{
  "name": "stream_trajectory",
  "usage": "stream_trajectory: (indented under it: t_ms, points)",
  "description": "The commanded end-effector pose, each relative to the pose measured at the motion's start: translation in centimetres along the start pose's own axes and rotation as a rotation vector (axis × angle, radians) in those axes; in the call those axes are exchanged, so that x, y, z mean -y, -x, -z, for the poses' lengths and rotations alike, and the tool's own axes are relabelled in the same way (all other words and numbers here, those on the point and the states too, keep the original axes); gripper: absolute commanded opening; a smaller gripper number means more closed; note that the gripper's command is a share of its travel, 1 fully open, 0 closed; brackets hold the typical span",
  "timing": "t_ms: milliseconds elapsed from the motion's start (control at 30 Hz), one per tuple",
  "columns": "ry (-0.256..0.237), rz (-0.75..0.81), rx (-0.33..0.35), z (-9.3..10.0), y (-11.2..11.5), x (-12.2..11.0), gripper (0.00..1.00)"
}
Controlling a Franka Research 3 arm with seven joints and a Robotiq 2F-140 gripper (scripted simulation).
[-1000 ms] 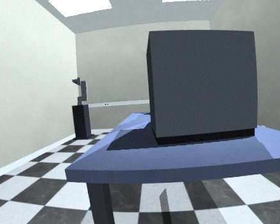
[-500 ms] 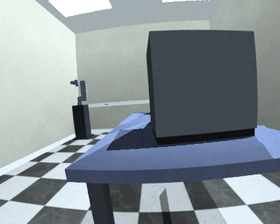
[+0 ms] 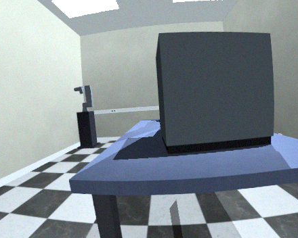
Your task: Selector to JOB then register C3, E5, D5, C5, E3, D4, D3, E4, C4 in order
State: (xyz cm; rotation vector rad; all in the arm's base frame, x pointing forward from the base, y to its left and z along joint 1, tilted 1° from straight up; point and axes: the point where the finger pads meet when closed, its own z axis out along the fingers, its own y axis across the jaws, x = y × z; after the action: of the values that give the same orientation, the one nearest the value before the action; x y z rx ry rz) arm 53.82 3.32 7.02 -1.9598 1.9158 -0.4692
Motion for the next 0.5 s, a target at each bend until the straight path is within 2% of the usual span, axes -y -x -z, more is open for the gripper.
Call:
stream_trajectory:
  t_ms: [0, 467]
  points:
    - [0.017, -0.008, -0.002, 0.17, 0.14, -0.26, 0.1]
    - [0.017, -0.008, -0.002, 0.6, 0.14, -0.11, 0.1]
